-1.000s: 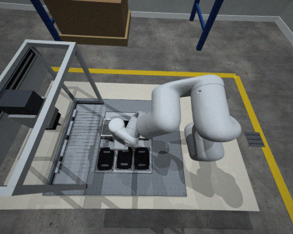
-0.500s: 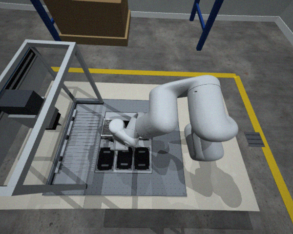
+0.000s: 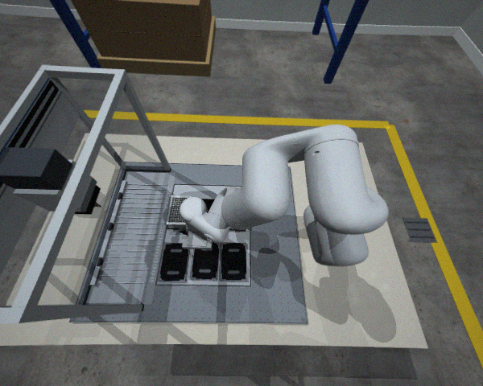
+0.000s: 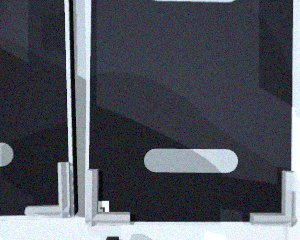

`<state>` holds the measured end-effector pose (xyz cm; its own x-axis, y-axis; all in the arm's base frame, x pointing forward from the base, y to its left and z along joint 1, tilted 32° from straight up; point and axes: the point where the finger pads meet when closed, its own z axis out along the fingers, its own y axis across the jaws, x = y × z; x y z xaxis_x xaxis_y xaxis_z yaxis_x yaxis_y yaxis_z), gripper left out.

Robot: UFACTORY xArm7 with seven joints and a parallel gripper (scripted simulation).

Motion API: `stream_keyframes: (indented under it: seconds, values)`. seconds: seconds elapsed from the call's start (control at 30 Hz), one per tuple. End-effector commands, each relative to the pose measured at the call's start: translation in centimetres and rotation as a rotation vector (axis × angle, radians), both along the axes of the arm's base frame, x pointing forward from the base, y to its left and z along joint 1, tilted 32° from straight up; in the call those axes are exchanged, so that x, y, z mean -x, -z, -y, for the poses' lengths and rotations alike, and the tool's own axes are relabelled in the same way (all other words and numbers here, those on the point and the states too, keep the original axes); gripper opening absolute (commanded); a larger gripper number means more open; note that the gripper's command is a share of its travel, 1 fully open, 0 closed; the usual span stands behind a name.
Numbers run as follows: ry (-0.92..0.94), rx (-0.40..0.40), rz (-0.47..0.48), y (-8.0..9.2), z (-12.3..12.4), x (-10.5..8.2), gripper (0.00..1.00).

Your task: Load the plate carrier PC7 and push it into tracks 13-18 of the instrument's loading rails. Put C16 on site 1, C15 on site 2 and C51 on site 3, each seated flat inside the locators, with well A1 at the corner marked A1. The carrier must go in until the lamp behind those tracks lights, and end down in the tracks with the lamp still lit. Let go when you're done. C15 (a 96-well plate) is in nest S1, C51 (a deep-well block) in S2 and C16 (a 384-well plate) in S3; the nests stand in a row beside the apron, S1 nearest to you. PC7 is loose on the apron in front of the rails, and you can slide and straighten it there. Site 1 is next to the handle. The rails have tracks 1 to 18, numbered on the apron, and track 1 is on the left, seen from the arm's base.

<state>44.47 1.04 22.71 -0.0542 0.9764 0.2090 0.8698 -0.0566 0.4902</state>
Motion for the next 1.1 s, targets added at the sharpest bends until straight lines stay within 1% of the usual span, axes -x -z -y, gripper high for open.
stream_keyframes:
  seconds: [0.0, 0.57, 1.07]
  values:
    - [0.001, 0.0, 0.004, 0.11, -0.03, -0.24, 1.0]
    - [0.001, 0.0, 0.004, 0.96, -0.24, -0.73, 1.0]
    - [0.001, 0.0, 0.004, 0.98, -0.14, -0.74, 1.0]
